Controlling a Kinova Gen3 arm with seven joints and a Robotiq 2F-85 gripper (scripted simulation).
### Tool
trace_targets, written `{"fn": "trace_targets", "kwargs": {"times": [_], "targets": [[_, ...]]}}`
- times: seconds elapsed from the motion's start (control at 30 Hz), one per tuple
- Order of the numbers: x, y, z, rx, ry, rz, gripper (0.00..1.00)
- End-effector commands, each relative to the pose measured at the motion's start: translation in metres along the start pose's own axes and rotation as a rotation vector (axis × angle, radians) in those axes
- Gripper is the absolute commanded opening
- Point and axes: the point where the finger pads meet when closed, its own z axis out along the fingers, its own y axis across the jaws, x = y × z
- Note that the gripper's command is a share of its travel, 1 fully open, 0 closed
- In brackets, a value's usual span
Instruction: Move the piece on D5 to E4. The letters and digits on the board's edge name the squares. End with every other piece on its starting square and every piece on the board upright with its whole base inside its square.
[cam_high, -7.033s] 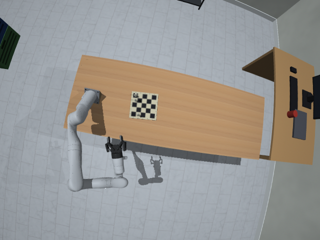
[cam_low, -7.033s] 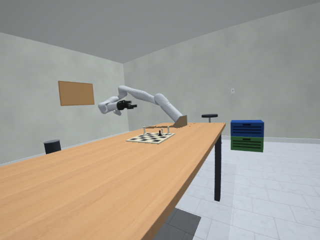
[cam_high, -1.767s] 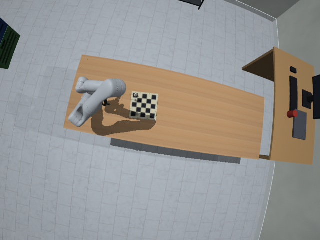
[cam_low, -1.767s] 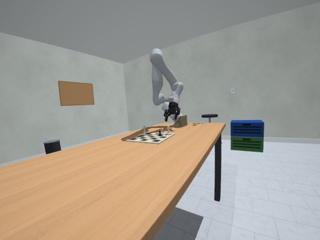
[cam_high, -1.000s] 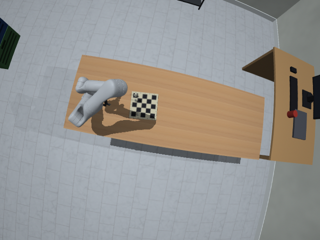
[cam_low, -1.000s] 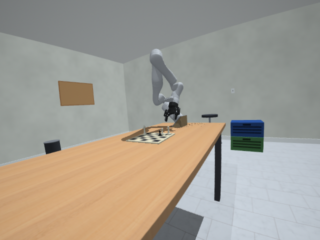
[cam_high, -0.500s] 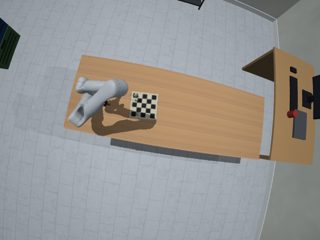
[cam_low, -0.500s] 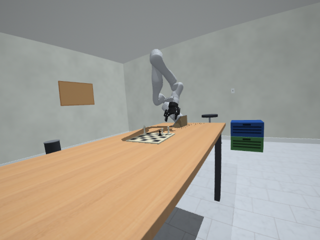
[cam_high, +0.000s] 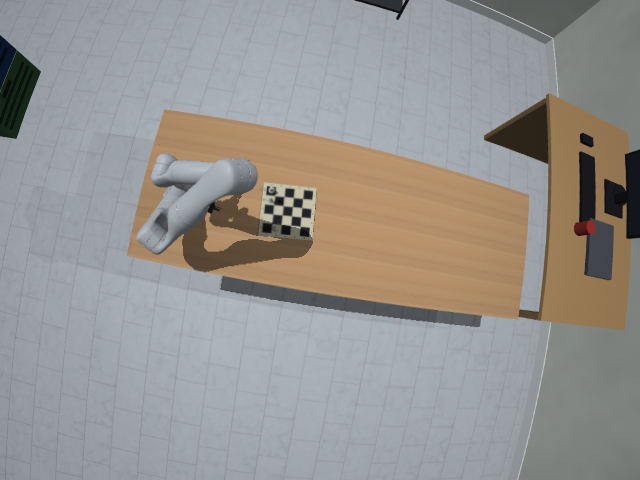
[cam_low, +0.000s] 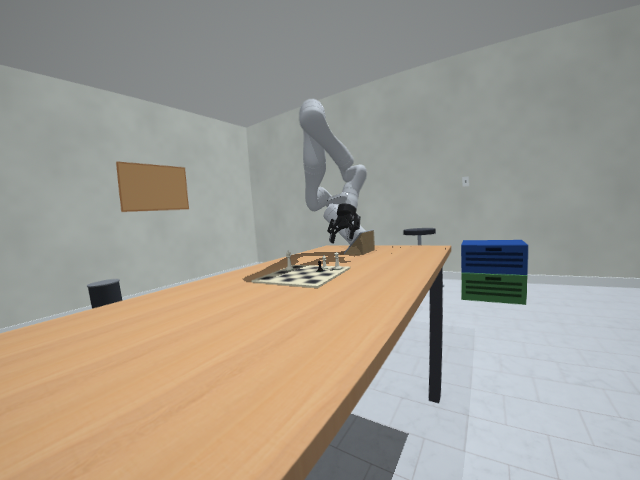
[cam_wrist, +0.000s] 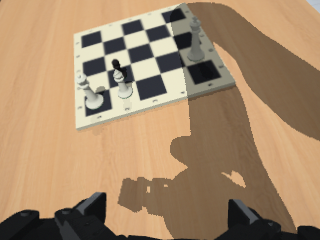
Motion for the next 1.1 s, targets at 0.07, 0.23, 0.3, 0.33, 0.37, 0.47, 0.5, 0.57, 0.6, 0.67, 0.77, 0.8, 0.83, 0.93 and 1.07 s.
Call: {"fn": "trace_targets", "kwargs": {"times": [0.07,0.23,0.3,0.33,0.37,0.47,0.5,0.57,0.6,0.67,0.77,0.8,0.83,0.93,1.07], "targets": [[0.001,0.001,0.000,0.001,0.003,-0.006,1.00],[0.004,0.001,-0.005,0.007,0.013,-0.018,1.00],[0.006,0.000,-0.010,0.013,0.015,-0.022,1.00],[0.008,0.000,-0.012,0.016,0.011,-0.025,1.00],[0.010,-0.001,-0.016,0.017,0.010,-0.025,1.00],[0.019,-0.002,-0.030,0.017,0.010,-0.025,1.00],[0.022,-0.003,-0.035,0.017,0.010,-0.025,1.00],[0.028,-0.004,-0.045,0.017,0.010,-0.025,1.00],[0.031,-0.004,-0.050,0.017,0.010,-0.025,1.00],[0.036,-0.005,-0.059,0.017,0.010,-0.025,1.00],[0.039,-0.006,-0.063,0.017,0.010,-0.025,1.00],[0.041,-0.006,-0.067,0.017,0.010,-0.025,1.00],[0.042,-0.006,-0.070,0.017,0.010,-0.025,1.00],[0.045,-0.007,-0.074,0.017,0.010,-0.025,1.00],[0.044,-0.007,-0.074,0.014,0.011,-0.036,1.00]]}}
